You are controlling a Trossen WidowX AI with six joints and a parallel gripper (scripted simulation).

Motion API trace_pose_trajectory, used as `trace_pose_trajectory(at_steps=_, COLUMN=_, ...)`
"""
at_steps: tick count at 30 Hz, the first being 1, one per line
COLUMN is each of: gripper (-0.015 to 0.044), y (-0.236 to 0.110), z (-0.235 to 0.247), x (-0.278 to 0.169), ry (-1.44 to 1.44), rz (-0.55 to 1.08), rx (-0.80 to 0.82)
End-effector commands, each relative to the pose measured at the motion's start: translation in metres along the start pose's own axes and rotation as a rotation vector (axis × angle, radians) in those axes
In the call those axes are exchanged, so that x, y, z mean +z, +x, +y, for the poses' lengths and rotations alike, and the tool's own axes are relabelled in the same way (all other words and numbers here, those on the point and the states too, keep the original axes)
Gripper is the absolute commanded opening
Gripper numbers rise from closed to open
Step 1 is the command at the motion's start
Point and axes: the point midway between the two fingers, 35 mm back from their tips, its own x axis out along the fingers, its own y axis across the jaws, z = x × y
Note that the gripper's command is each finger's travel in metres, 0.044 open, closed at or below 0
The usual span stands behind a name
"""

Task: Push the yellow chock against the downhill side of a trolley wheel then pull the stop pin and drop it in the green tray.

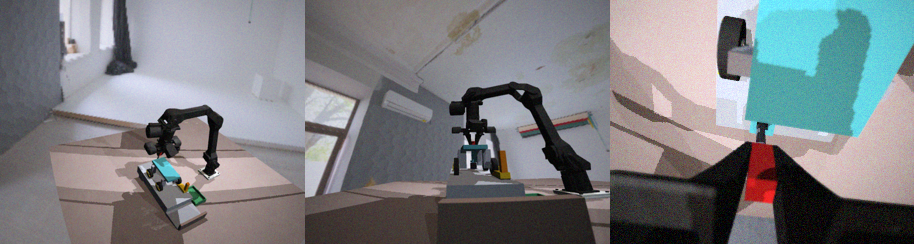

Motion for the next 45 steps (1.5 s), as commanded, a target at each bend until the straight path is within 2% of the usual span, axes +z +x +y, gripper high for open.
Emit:
trace_pose_trajectory(at_steps=1, gripper=0.0000, y=-0.004, z=-0.001, x=-0.002, ry=0.005, rz=0.007, rx=-0.003)
trace_pose_trajectory(at_steps=12, gripper=0.0000, y=-0.010, z=-0.001, x=-0.005, ry=0.005, rz=0.007, rx=-0.003)
trace_pose_trajectory(at_steps=31, gripper=0.0000, y=-0.008, z=-0.001, x=-0.036, ry=0.005, rz=0.009, rx=-0.003)
trace_pose_trajectory(at_steps=45, gripper=0.0000, y=-0.003, z=0.042, x=-0.034, ry=0.004, rz=0.009, rx=0.000)
